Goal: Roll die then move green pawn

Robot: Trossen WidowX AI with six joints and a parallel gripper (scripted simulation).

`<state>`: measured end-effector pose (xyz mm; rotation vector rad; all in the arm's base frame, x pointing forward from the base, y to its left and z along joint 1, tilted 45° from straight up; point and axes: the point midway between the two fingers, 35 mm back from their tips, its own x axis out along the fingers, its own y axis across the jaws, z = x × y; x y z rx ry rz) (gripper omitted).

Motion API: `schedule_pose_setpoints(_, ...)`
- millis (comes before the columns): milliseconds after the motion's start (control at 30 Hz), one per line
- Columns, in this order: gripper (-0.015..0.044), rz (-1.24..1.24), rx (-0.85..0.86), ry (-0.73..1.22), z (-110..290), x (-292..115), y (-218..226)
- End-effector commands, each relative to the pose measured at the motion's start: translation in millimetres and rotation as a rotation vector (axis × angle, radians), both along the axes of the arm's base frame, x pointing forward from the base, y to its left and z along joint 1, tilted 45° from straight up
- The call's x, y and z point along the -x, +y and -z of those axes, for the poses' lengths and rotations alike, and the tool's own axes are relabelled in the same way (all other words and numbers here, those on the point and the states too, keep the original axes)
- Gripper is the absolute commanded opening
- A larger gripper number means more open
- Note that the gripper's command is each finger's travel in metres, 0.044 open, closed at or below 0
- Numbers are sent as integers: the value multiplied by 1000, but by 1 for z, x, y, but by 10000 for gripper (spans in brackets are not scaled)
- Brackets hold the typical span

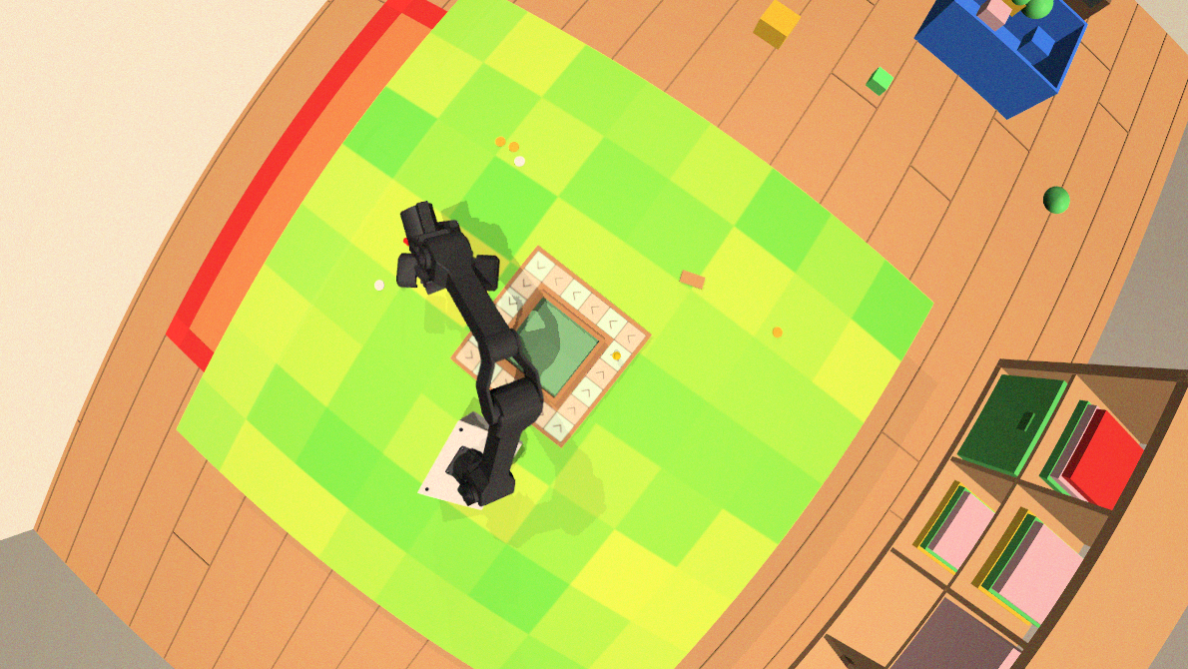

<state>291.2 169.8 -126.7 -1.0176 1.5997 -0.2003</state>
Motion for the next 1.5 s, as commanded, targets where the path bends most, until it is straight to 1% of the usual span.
schedule_pose_setpoints(0, 0, 0, -8, -4, -22, 2, 23)
schedule_pose_setpoints(167, 0, 5, -3, -5, -42, 5, 39)
schedule_pose_setpoints(367, 0, -6, -3, 6, -45, 5, 37)
schedule_pose_setpoints(900, 0, -277, 4, 265, -98, -9, -28)
schedule_pose_setpoints(1467, 0, -567, 34, 546, -144, 2, -105)
